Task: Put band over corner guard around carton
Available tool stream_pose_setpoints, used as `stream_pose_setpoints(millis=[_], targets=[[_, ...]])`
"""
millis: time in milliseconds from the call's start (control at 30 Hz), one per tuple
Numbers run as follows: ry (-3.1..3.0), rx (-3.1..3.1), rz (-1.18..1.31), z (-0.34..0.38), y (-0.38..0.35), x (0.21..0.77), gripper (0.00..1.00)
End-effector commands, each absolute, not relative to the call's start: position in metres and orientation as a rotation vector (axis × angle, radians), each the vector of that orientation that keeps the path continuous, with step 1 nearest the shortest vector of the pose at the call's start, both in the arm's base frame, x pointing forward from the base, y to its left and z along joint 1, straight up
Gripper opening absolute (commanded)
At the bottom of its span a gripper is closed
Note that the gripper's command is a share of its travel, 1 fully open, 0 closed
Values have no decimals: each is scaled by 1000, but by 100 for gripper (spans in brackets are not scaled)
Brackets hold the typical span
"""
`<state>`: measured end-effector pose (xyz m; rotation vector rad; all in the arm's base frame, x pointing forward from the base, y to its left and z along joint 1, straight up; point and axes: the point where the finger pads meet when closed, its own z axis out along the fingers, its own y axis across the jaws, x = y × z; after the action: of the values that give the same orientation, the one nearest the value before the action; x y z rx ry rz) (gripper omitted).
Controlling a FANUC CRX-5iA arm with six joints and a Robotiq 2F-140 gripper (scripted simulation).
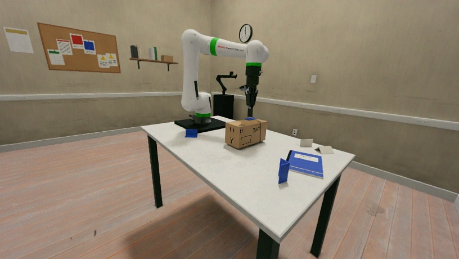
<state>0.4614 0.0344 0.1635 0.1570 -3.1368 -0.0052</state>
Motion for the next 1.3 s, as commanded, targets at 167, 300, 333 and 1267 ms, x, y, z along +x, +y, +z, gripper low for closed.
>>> stream_pose_setpoints(millis=[167, 300, 333, 1267], targets=[[-3139, 157, -5, 164, 34, 462, 10], [-3139, 157, -5, 163, 34, 462, 10], [-3139, 157, -5, 162, 34, 462, 10], [-3139, 157, -5, 154, 34, 462, 18]])
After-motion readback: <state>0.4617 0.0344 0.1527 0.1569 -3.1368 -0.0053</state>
